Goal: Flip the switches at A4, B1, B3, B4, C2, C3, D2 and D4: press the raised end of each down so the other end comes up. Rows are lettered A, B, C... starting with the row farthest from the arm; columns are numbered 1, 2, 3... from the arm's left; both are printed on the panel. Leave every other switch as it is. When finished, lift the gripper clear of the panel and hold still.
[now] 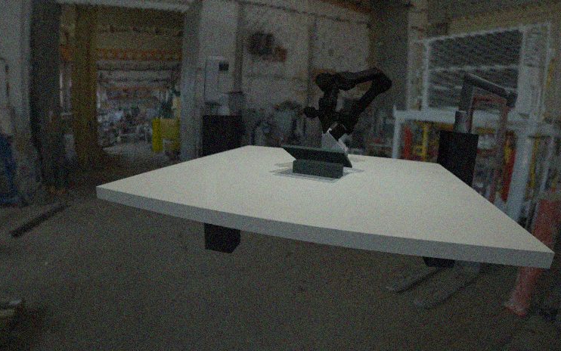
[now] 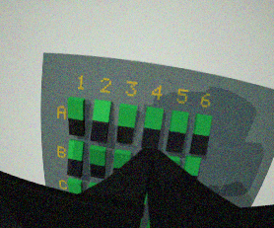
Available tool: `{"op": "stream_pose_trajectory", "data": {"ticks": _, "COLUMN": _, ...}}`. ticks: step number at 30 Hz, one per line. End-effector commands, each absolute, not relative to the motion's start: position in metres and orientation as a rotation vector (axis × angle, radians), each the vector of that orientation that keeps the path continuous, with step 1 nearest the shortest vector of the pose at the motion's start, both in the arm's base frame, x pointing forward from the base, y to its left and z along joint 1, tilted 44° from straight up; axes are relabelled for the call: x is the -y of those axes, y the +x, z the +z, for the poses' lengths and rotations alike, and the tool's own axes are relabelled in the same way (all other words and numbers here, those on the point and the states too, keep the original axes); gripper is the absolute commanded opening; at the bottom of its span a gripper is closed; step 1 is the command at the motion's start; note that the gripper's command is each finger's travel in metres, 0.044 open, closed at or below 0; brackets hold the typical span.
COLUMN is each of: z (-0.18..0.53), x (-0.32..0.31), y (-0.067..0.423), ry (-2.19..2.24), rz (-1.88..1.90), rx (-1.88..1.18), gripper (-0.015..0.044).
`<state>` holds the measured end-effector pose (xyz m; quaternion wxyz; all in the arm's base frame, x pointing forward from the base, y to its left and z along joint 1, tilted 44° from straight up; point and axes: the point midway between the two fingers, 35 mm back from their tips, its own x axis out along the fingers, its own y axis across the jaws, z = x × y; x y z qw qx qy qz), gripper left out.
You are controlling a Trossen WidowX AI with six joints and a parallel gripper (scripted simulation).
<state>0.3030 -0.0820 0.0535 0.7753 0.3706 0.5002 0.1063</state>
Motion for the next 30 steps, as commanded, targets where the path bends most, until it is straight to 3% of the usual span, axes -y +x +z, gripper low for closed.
{"op": "stream_pose_trajectory", "data": {"ticks": 1, "z": 0.066, "x": 0.054, "y": 0.290, "ry": 0.803, "rz": 0.240, "rx": -1.094, "gripper": 0.0000}}
{"op": "stream_pose_trajectory", "data": {"ticks": 8, "z": 0.081, "x": 0.014, "y": 0.267, "ry": 0.807, "rz": 0.243, "rx": -1.092, "gripper": 0.0000}}
{"op": "stream_pose_trajectory", "data": {"ticks": 30, "z": 0.043, "x": -0.017, "y": 0.291, "ry": 0.810, "rz": 0.233, "rx": -1.066, "gripper": 0.0000}}
